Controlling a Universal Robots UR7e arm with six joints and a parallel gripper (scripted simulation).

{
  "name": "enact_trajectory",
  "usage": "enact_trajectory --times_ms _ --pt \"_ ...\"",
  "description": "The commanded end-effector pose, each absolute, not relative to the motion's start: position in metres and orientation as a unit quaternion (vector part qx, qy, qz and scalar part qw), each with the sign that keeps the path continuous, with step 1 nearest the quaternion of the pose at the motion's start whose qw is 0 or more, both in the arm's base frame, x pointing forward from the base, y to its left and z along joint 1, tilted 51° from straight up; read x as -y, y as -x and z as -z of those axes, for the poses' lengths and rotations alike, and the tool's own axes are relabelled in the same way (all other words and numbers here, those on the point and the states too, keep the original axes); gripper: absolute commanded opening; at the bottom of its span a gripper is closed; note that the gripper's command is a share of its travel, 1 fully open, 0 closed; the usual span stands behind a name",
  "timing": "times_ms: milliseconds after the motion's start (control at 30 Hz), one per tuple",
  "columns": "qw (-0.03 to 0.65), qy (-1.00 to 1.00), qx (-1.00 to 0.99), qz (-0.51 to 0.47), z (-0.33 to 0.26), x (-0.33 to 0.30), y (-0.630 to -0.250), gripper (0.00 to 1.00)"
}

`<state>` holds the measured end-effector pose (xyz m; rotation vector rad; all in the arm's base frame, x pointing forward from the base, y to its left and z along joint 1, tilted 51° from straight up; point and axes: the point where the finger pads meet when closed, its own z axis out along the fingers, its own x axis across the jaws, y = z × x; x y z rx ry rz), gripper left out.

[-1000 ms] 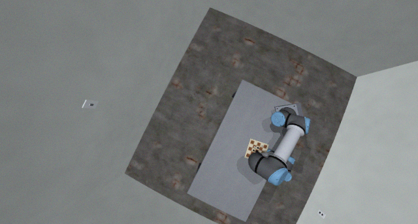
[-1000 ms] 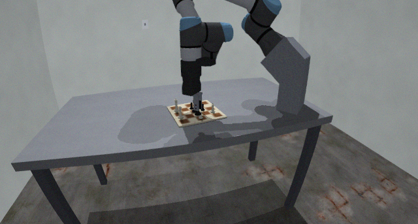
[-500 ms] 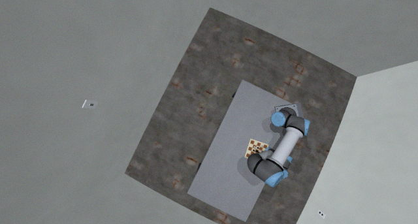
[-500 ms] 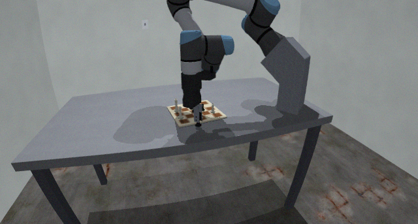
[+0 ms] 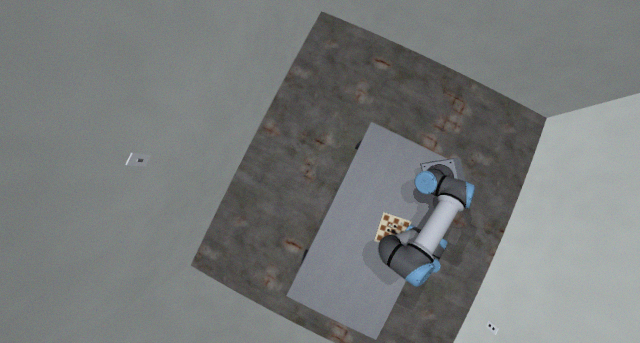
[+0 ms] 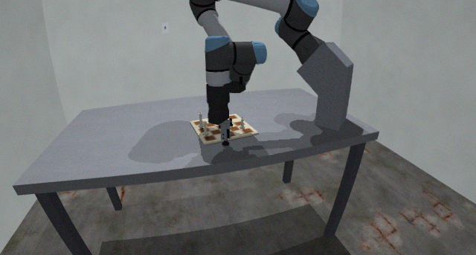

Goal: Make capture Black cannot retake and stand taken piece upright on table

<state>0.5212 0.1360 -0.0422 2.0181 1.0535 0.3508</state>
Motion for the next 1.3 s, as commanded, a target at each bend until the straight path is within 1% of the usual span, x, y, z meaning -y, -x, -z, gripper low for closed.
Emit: enact_trajectory --times_ms 0,1267 --pt "0.407 -0.8 -0.418 -0.14 0.0418 -0.1365 -0.5212 0.0" --pt "0.407 -0.8 -0.418 -0.14 0.0438 -0.1348 -0.523 0.0"
